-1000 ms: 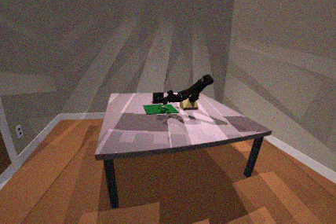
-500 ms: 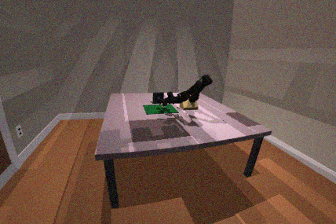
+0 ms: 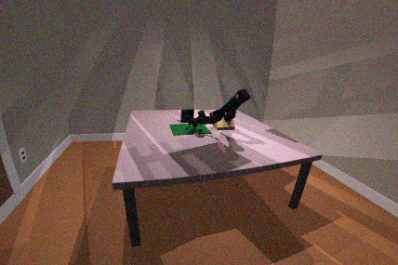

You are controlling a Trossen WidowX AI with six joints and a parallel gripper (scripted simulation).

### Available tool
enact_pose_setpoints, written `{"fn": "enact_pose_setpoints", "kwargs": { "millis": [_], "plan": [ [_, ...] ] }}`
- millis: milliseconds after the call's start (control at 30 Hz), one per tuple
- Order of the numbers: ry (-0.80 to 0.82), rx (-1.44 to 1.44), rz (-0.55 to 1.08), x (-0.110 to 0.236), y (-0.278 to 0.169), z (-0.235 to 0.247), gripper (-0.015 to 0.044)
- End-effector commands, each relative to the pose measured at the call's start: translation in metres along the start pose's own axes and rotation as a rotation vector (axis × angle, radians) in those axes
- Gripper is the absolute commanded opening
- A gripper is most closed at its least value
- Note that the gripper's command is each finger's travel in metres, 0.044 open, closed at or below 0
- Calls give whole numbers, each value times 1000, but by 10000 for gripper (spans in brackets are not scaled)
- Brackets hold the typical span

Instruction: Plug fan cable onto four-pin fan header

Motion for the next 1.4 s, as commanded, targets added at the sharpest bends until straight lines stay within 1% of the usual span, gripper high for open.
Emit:
{"fn": "enact_pose_setpoints", "kwargs": {
  "millis": [0,1367],
  "plan": [
    [2,-5,-6,-1,-3,0,0],
    [1,-6,-5,-8,-40,-1,0]
  ]
}}
Point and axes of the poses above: the point midway between the two fingers, 35 mm back from their tips, its own x axis back along the fingers, its own z axis across the jaws, y = z × x, the point moved 10 cm from there along x, back along the fingers, and after that the axes turned 2 degrees about -x, right-handed, at the moved point
